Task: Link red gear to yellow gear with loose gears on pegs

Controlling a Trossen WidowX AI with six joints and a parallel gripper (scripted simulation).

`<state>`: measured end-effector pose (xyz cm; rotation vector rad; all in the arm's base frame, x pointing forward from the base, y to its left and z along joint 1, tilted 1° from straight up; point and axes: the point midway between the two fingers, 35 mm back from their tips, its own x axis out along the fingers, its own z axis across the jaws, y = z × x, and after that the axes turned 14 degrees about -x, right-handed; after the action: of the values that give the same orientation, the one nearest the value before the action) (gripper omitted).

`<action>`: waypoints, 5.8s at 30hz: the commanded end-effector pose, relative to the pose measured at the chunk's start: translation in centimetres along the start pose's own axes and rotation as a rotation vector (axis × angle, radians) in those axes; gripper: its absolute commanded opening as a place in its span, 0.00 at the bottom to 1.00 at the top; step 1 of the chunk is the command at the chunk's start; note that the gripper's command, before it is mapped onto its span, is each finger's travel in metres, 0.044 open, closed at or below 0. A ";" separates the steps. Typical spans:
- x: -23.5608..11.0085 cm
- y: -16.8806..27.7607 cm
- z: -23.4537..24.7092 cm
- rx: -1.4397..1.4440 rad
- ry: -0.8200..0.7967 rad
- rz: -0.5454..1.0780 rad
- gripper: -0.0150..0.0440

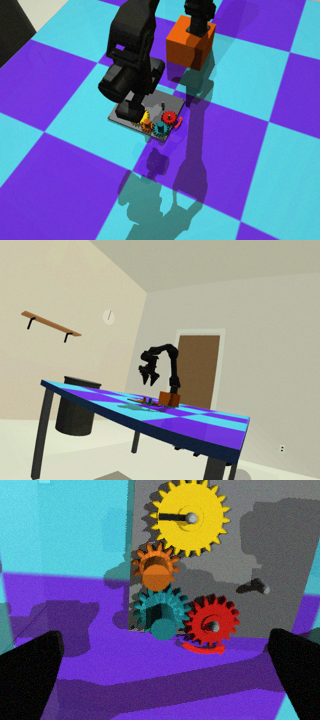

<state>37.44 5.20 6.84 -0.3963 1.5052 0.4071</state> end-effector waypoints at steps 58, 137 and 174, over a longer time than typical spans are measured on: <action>-4.3 30.2 -8.2 0.003 0.007 0.027 1.00; -4.3 30.2 -8.2 0.003 0.007 0.027 1.00; -4.3 30.2 -8.2 0.003 0.007 0.027 1.00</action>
<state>15.35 27.46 10.85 -0.3773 1.5191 0.4272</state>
